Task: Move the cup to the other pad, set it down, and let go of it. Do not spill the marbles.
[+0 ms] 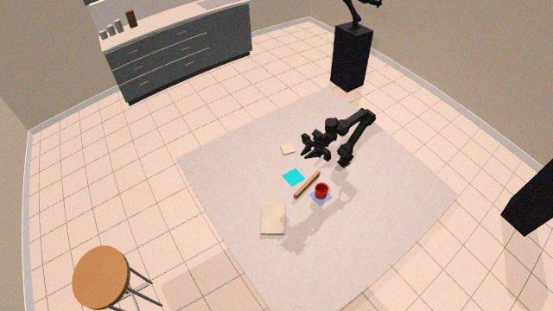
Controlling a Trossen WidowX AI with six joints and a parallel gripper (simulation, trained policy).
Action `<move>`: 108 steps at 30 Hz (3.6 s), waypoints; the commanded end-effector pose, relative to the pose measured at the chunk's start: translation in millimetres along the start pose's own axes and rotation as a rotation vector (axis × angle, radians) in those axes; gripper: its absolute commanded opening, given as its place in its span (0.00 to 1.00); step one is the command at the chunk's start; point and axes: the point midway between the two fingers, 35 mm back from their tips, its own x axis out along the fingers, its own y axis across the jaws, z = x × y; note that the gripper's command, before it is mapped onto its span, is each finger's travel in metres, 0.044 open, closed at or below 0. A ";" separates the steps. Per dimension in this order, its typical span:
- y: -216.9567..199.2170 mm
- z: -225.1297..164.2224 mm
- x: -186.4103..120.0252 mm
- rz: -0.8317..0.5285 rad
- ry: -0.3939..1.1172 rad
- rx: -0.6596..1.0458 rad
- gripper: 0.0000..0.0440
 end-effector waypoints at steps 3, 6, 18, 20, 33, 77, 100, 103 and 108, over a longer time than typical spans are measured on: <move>6.7 2.4 4.2 0.015 0.049 0.054 0.27; 10.1 1.6 6.1 0.019 0.083 0.087 0.26; 24.3 -3.6 12.6 0.020 0.232 0.227 0.27; 26.8 -4.7 13.4 0.018 0.258 0.252 0.27; 42.9 -15.2 17.6 -0.018 0.434 0.415 0.29; 62.0 -98.8 2.4 -0.453 1.023 0.686 0.29; 44.0 -149.6 -21.2 -0.727 1.244 0.629 0.33; 42.0 -156.4 -22.7 -0.756 1.256 0.624 0.34; 39.2 -168.6 -24.7 -0.800 1.273 0.616 0.35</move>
